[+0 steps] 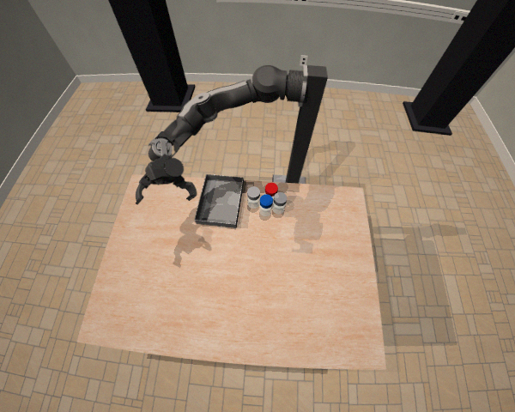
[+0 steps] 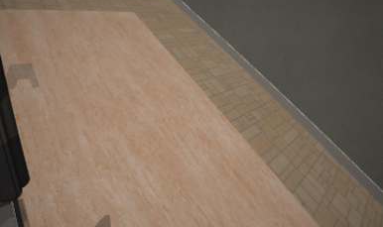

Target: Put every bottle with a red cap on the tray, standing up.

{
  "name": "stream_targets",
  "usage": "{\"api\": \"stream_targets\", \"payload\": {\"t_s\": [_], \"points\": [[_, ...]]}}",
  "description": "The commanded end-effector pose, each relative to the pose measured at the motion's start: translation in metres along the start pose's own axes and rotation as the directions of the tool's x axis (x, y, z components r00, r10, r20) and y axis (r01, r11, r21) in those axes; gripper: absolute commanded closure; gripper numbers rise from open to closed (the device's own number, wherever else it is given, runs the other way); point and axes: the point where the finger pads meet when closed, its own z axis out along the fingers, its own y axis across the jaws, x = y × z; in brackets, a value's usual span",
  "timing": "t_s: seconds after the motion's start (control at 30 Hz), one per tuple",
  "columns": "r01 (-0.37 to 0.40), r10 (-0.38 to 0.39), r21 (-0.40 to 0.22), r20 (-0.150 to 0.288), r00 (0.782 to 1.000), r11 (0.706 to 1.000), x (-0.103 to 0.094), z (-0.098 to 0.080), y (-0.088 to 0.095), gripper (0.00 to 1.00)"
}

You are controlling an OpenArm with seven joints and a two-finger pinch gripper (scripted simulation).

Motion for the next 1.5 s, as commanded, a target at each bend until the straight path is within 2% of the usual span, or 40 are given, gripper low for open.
{"api": "stream_targets", "payload": {"t_s": [0.0,0.53,0.57,0.7,0.87,1.1,1.27,1.43,1.47], "points": [[0.001,-0.001,-0.003,-0.003,1.0,1.0,0.001,0.0,0.001,0.0],[0.001,-0.001,-0.003,-0.003,1.0,1.0,0.001,0.0,0.001,0.0],[0.024,-0.024,0.028,-0.008,1.0,0.999,0.005,0.002,-0.007,0.58],[0.116,-0.112,0.15,-0.034,0.993,0.982,0.019,0.012,-0.039,0.58],[0.23,-0.216,0.294,-0.081,0.973,0.928,0.038,0.025,-0.079,0.58],[0.23,-0.216,0.294,-0.081,0.973,0.928,0.038,0.025,-0.079,0.58],[0.344,-0.312,0.412,-0.145,0.939,0.844,0.05,0.026,-0.12,0.58],[0.451,-0.395,0.517,-0.222,0.891,0.727,0.063,0.026,-0.161,0.58],[0.451,-0.395,0.517,-0.222,0.891,0.727,0.063,0.026,-0.161,0.58]]}}
